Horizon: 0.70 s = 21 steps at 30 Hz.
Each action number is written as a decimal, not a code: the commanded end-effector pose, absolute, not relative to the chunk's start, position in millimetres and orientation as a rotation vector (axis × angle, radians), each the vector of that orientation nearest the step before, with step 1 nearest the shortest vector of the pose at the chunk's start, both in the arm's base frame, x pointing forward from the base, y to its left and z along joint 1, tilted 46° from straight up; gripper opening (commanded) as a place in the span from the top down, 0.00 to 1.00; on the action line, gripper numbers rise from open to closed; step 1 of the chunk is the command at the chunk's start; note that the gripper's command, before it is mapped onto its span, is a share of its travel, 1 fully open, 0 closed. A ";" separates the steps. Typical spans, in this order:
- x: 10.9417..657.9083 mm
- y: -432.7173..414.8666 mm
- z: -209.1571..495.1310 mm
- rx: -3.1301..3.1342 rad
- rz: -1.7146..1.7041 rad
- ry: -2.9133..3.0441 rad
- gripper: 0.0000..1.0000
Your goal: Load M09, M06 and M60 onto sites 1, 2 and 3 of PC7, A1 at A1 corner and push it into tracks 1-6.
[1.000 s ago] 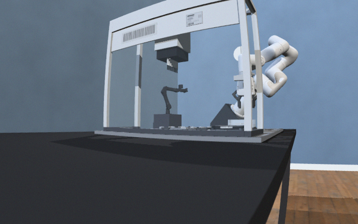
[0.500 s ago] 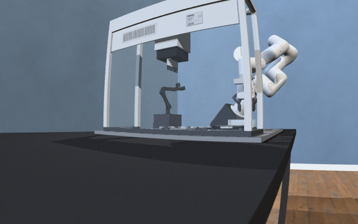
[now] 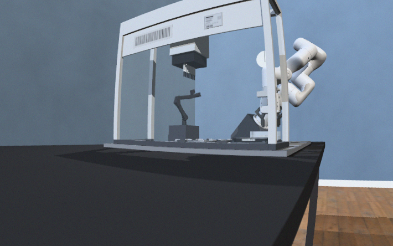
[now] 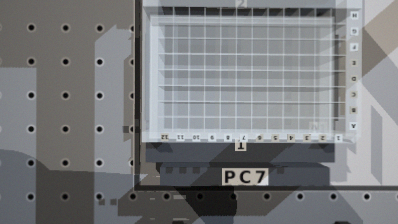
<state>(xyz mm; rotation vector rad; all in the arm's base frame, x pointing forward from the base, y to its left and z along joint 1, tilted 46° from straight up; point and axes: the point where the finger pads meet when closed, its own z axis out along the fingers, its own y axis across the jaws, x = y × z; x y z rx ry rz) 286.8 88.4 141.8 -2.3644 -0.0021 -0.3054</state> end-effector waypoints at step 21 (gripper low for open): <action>295.9 111.1 118.7 -2.364 -0.310 -0.001 0.18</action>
